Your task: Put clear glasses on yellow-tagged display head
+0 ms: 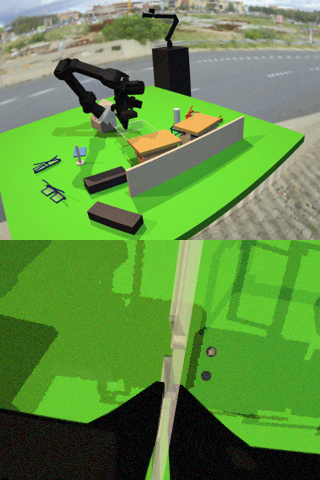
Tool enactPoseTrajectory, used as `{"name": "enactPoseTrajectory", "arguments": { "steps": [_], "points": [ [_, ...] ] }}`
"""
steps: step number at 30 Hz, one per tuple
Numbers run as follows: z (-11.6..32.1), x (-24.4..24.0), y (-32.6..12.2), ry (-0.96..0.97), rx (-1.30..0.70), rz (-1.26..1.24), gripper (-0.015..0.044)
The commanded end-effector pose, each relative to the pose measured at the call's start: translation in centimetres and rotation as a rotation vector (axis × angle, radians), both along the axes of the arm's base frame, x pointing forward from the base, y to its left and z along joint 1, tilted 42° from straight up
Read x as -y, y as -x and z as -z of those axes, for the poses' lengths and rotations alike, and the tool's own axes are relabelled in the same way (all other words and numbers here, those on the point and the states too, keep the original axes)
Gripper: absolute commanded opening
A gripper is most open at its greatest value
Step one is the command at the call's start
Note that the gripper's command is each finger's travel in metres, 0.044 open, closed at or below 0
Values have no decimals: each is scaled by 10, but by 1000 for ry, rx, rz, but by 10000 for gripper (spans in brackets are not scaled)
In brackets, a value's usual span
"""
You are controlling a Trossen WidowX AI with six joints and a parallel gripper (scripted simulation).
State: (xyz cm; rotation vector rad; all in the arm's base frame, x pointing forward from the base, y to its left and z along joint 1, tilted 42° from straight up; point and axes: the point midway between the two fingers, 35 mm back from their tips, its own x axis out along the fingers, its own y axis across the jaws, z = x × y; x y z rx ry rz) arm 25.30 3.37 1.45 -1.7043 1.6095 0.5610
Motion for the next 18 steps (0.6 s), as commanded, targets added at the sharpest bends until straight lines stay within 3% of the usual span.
{"name": "enactPoseTrajectory", "arguments": {
  "steps": [1, 18],
  "points": [
    [-1, 0, -8, 0, 4, -6, 0],
    [-5, 1, -30, -1, 5, -6, 0]
  ]
}}
